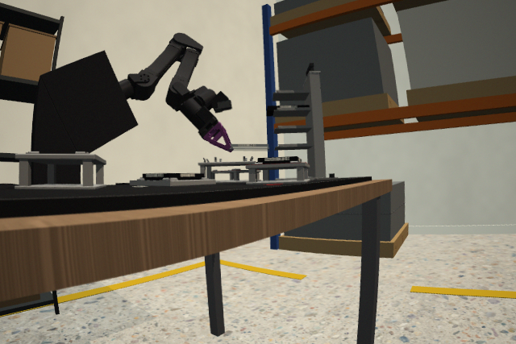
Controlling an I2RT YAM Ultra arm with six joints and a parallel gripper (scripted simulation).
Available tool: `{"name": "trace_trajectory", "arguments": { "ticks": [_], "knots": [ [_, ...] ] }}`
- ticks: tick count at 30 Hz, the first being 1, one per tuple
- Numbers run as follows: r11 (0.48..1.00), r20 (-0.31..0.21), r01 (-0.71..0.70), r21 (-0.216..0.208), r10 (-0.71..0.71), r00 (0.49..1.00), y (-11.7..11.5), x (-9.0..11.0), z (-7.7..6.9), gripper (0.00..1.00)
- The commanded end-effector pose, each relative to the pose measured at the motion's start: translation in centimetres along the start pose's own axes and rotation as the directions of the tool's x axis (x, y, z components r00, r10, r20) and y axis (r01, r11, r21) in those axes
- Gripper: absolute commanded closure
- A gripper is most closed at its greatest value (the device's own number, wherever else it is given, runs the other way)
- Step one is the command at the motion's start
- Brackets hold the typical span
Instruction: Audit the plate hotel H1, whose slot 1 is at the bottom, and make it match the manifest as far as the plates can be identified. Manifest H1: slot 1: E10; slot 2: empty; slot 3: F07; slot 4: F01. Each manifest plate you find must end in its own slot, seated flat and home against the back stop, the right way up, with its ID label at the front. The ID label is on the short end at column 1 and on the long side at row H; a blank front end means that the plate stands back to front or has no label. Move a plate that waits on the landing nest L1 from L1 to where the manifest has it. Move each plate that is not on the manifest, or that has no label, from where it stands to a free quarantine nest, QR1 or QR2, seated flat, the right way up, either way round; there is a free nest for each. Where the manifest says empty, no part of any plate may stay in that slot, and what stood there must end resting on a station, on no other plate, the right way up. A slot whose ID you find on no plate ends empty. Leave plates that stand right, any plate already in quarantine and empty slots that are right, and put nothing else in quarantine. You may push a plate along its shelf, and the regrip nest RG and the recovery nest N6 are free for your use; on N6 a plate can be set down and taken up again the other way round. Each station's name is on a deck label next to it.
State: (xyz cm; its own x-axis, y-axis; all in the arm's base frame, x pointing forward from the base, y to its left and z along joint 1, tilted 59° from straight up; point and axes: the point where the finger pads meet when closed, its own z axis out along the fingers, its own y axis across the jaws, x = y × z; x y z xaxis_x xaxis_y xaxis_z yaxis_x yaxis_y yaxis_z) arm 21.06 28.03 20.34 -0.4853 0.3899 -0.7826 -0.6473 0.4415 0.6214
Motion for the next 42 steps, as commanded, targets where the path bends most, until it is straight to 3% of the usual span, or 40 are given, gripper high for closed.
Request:
{"name": "trace_trajectory", "arguments": {
  "ticks": [1,27,42],
  "knots": [
    [1.000,0.036,0.001,0.006,-0.001,0.999,-0.1,-0.6,-0.4,0.14],
    [1.000,0.035,0.000,0.007,0.000,0.999,-0.1,1.8,-2.6,0.14],
    [1.000,0.035,0.000,0.006,-0.001,0.999,0.0,1.2,-3.2,0.14]
  ]
}}
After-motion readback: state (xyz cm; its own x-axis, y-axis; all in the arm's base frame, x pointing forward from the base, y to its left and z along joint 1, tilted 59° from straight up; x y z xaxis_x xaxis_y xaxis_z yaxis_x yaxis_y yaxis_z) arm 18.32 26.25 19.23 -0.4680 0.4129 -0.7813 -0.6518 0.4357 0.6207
